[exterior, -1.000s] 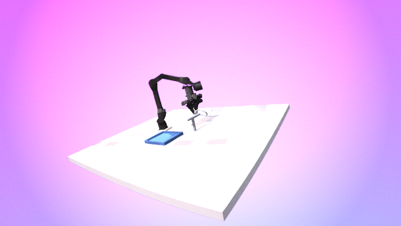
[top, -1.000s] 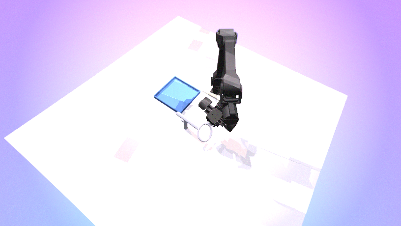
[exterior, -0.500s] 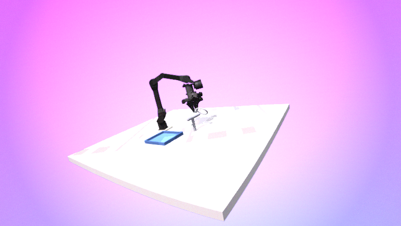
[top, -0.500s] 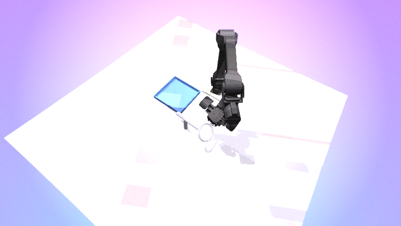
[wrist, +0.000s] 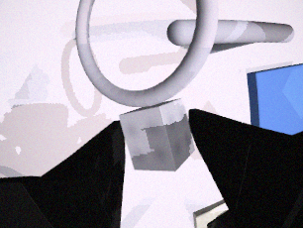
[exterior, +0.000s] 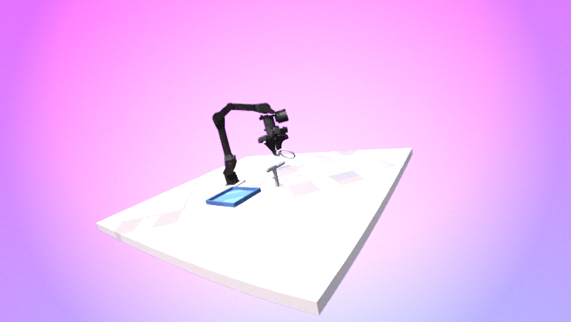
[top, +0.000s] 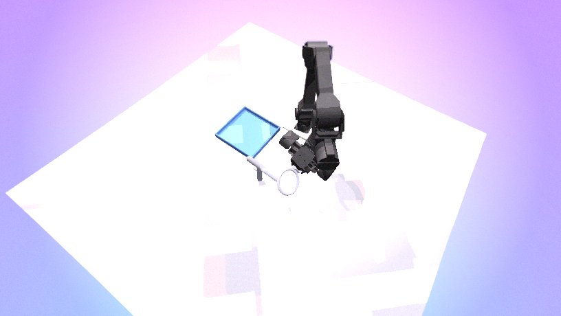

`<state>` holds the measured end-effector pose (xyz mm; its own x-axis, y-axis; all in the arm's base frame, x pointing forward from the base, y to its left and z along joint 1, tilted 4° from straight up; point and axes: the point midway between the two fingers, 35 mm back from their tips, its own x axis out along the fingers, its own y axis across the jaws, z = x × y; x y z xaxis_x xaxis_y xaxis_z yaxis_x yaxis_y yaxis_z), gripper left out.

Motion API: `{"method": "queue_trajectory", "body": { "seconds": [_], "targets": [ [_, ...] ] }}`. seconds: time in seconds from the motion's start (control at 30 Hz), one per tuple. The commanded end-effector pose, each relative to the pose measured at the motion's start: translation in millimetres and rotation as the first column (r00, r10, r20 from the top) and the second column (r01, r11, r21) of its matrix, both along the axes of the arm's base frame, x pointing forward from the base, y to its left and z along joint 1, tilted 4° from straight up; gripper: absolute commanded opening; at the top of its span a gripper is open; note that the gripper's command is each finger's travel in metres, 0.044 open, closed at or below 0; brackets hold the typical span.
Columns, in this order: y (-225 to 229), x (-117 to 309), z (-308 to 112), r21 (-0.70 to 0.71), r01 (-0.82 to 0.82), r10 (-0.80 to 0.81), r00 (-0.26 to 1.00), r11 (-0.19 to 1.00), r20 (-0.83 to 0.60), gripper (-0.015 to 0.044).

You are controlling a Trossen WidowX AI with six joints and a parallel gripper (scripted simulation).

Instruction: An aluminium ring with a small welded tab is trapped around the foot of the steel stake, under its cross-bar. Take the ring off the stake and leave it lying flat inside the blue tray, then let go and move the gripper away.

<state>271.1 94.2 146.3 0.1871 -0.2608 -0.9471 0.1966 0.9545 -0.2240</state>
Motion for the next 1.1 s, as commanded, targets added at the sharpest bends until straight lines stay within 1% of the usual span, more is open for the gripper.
{"method": "queue_trajectory", "body": {
  "seconds": [0.0,0.5,1.07],
  "targets": [
    [0.3,1.9,8.3,-0.001,0.005,-0.005,1.000,1.000,0.011,0.0000],
    [0.2,1.8,29.0,-0.001,0.005,-0.005,1.000,1.000,0.011,0.0000],
    [-2.0,28.2,31.8,-0.001,0.005,-0.005,1.000,1.000,0.013,0.0000]
  ]
}}
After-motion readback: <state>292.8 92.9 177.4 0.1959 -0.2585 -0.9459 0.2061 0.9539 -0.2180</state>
